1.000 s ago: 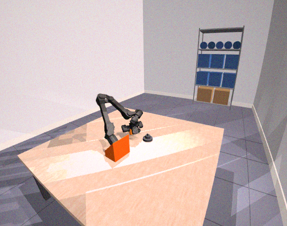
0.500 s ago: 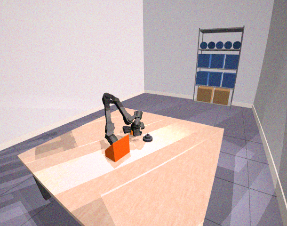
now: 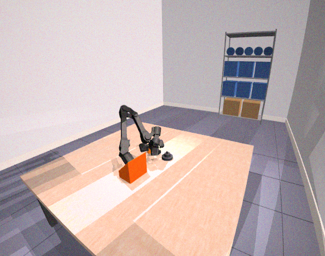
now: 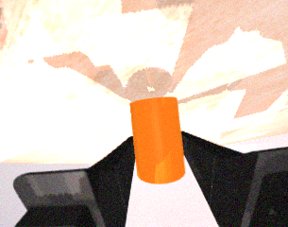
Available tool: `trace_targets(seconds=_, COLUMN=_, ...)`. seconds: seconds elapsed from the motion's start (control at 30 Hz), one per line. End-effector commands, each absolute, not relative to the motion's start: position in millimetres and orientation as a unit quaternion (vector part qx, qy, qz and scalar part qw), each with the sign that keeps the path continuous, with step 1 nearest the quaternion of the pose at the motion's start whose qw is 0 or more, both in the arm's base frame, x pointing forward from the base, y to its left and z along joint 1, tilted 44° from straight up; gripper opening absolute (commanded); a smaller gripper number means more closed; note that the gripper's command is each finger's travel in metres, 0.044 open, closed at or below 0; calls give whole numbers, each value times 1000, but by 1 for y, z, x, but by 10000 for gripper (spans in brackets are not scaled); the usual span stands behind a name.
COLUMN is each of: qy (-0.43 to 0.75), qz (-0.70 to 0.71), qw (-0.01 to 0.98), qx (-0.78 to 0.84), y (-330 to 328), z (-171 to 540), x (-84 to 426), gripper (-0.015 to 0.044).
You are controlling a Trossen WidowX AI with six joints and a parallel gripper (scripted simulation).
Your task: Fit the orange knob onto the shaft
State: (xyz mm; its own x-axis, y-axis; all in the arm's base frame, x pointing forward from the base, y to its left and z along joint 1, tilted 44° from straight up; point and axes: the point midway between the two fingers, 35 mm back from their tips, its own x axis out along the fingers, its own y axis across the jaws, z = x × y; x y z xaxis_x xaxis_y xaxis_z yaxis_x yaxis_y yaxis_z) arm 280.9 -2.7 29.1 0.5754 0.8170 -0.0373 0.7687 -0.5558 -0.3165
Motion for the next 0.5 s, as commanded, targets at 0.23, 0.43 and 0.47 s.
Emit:
trace_targets(seconds=0.23, qy=-453, qz=88, qw=139, qx=-876, y=7, z=29, x=285, gripper=180)
trace_targets(seconds=0.43, qy=-452, qz=90, qw=135, qx=-877, y=-2, z=29, x=281, gripper=260)
trace_targets(seconds=0.47, qy=-452, qz=90, qw=135, qx=-877, y=-2, z=29, x=281, gripper=260)
